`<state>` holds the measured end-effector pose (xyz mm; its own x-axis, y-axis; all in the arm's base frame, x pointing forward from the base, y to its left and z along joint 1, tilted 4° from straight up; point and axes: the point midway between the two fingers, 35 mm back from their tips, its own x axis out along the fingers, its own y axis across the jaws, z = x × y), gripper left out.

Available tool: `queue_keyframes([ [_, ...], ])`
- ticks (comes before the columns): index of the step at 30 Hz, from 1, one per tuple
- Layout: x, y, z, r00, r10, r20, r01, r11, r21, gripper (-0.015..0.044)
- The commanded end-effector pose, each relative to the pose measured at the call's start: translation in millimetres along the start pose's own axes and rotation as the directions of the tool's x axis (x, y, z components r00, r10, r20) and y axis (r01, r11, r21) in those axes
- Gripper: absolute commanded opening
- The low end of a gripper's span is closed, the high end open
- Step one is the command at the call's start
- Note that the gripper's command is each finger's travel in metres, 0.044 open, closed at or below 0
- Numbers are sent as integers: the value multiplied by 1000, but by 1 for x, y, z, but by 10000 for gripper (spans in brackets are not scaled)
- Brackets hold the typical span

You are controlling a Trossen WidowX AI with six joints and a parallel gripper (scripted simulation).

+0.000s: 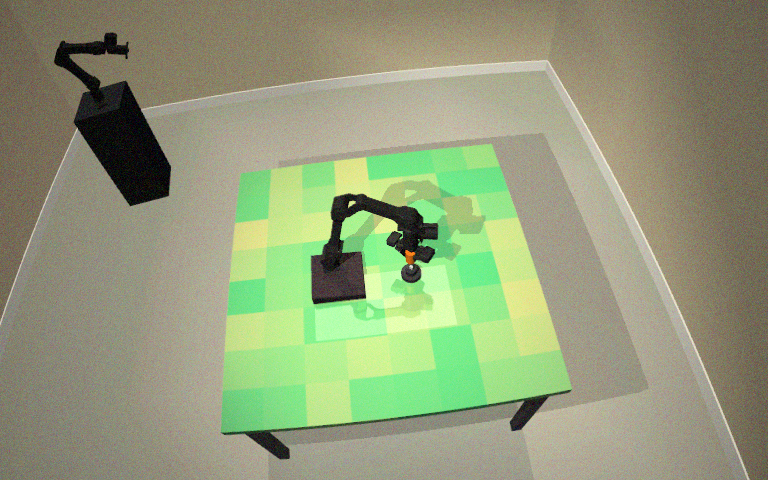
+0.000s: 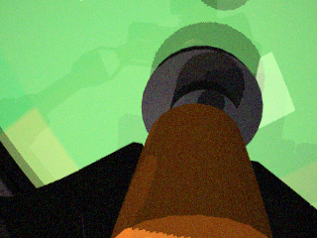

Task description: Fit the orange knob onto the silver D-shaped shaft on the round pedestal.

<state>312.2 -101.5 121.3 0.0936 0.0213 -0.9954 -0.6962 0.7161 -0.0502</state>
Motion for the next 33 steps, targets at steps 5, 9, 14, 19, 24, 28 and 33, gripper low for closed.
queue_keyframes([
  [5, 5, -7, -10, 1000, 4, 4, -4, 1000, 10, 0],
  [9, 5, -8, -10, 1000, 4, 4, -4, 996, 93, 0],
  [14, 5, -9, -10, 1000, 4, 4, -4, 970, 241, 0],
  [19, 5, -9, -8, 1000, 3, 4, -5, 926, 377, 0],
  [24, 5, -9, -7, 1000, 3, 4, -5, 864, 503, 0],
  [28, 5, -9, -7, 1000, 3, 4, -5, 802, 597, 0],
  [33, 5, -8, -8, 1000, 3, 4, -6, 710, 704, 0],
])
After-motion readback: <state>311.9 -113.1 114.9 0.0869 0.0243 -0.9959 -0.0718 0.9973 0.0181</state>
